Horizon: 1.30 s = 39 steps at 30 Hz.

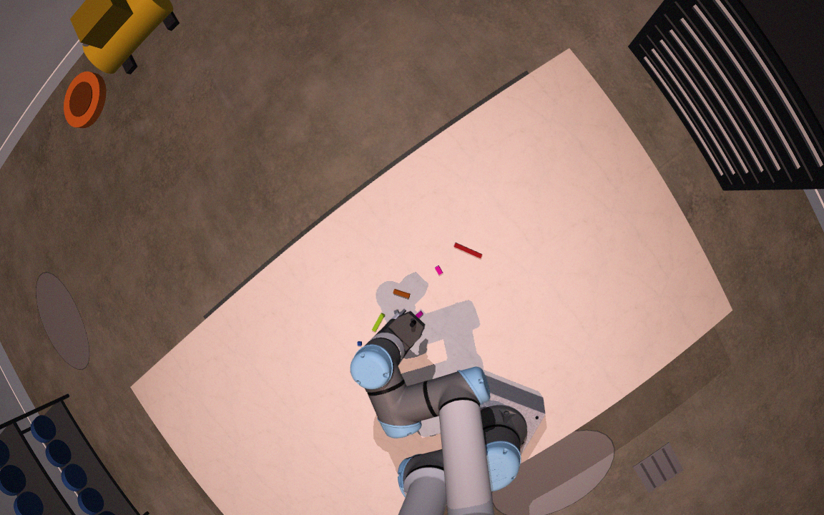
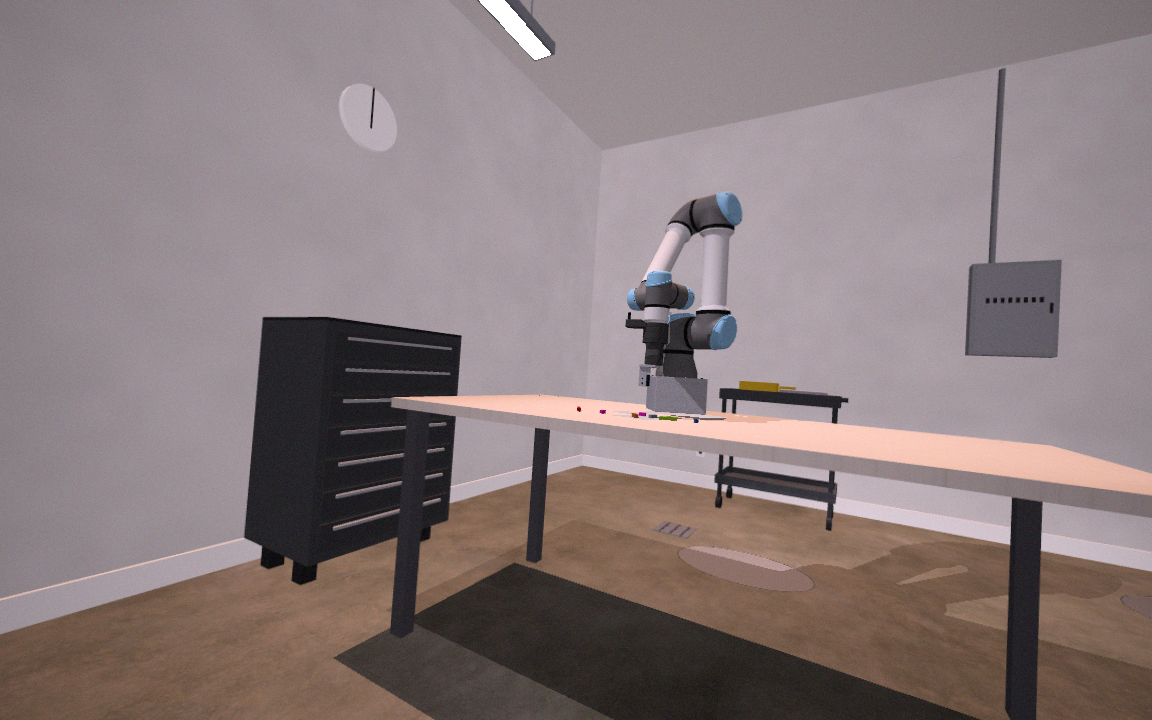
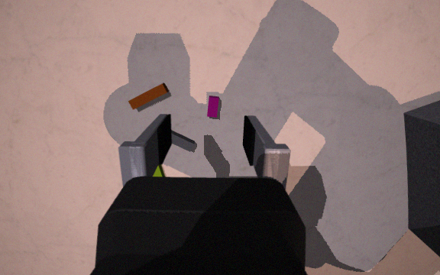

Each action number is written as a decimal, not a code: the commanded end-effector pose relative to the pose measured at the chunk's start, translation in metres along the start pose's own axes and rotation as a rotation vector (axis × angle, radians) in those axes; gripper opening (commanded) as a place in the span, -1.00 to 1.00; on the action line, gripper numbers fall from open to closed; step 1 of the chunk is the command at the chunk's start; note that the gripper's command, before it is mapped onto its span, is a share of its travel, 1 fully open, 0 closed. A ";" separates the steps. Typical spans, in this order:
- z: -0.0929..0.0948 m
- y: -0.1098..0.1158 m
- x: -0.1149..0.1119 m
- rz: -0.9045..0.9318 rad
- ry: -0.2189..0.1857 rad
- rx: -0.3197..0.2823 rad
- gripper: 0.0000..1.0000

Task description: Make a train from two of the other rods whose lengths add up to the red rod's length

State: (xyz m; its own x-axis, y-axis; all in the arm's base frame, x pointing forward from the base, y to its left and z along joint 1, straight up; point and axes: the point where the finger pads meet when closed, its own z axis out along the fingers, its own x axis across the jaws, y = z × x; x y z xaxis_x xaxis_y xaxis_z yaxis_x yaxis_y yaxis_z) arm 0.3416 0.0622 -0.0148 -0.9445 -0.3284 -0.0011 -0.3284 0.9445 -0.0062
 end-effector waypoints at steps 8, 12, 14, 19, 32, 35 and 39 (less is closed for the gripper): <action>0.000 0.002 -0.008 -0.188 -0.001 0.000 1.00; 0.001 0.003 -0.012 -0.261 -0.001 0.000 1.00; 0.001 0.003 -0.013 -0.287 -0.001 0.000 1.00; 0.001 0.006 -0.019 -0.435 -0.001 0.000 1.00; 0.003 0.015 -0.034 -0.831 -0.001 0.001 1.00; 0.004 0.018 -0.038 -0.950 -0.001 0.001 1.00; 0.004 0.022 -0.042 -1.090 -0.001 0.001 1.00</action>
State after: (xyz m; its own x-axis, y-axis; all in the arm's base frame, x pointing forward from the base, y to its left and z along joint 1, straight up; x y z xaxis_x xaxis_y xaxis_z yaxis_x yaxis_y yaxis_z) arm 0.3710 0.0925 -0.0189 -0.2747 -0.9615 0.0100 -0.9615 0.2747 -0.0059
